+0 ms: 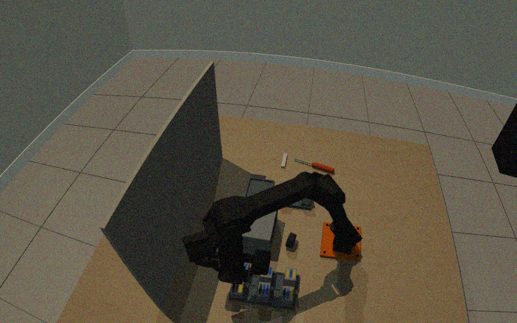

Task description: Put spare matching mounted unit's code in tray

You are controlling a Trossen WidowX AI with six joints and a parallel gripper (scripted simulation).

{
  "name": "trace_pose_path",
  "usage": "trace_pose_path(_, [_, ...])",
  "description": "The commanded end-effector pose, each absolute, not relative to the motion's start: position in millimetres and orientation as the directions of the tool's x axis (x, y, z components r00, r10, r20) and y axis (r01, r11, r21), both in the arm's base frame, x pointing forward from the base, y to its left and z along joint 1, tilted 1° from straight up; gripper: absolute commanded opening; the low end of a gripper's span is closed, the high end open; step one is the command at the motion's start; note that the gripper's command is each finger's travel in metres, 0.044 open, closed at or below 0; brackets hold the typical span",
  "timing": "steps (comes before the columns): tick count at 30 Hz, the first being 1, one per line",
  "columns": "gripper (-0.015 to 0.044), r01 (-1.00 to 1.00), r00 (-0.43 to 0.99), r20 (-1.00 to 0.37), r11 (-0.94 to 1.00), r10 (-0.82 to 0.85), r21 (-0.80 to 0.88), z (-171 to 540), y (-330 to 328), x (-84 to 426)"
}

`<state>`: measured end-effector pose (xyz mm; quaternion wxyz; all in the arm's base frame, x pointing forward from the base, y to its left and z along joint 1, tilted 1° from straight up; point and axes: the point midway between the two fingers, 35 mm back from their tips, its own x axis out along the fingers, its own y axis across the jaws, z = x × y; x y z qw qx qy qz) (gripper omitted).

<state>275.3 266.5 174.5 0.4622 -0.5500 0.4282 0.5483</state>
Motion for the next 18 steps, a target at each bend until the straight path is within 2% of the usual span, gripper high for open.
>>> trace_pose_path(1, [0.0361, -0.975, 0.03, -0.999, -0.221, 0.032, -0.036, 164.0, 267.4, 275.6])
trace_pose_path(4, [0.03, -0.975, 0.03, -0.999, -0.221, 0.032, -0.036, 143.6, 270.7, 273.4])
trace_pose_path(18, [0.03, -0.975, 0.029, -0.999, -0.221, 0.032, -0.036, 126.6, 272.7, 272.8])
